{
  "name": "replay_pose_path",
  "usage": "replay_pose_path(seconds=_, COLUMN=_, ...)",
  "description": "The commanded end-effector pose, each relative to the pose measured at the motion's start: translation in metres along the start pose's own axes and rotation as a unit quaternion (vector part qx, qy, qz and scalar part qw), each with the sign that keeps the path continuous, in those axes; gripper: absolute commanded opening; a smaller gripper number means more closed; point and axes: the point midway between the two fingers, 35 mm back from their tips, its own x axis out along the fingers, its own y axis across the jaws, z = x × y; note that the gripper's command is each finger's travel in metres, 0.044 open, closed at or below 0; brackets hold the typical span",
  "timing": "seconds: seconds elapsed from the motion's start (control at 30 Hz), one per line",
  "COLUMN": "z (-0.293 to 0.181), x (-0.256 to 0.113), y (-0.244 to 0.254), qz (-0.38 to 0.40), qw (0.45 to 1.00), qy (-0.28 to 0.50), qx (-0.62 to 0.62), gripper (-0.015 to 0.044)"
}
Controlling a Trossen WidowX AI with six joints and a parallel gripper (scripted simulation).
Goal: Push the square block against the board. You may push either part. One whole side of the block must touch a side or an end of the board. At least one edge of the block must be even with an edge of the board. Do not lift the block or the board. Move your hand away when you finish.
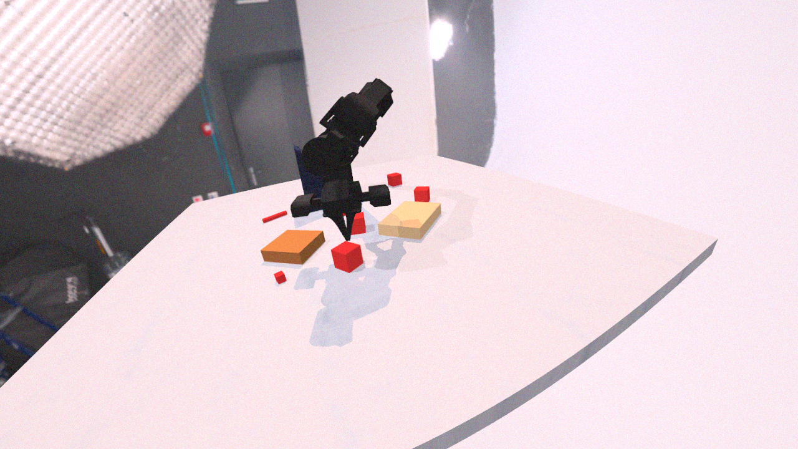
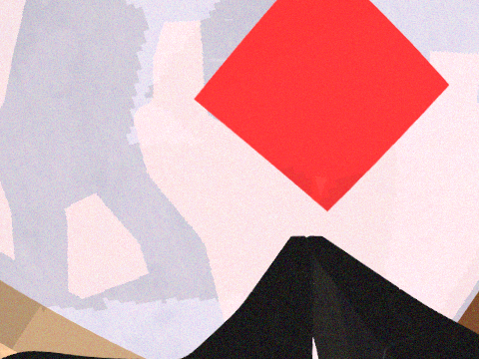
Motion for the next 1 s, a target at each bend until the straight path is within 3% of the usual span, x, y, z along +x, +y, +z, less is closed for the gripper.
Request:
replay_pose_path(seconds=0.0, z=-0.006, x=0.027, y=0.002, qz=0.007, qw=0.999, qy=0.005, qx=0.031, gripper=0.0000)
replay_pose_path(seconds=0.97, z=0.008, x=0.027, y=-0.013, qz=0.005, qw=0.999, qy=0.003, qx=0.035, gripper=0.0000)
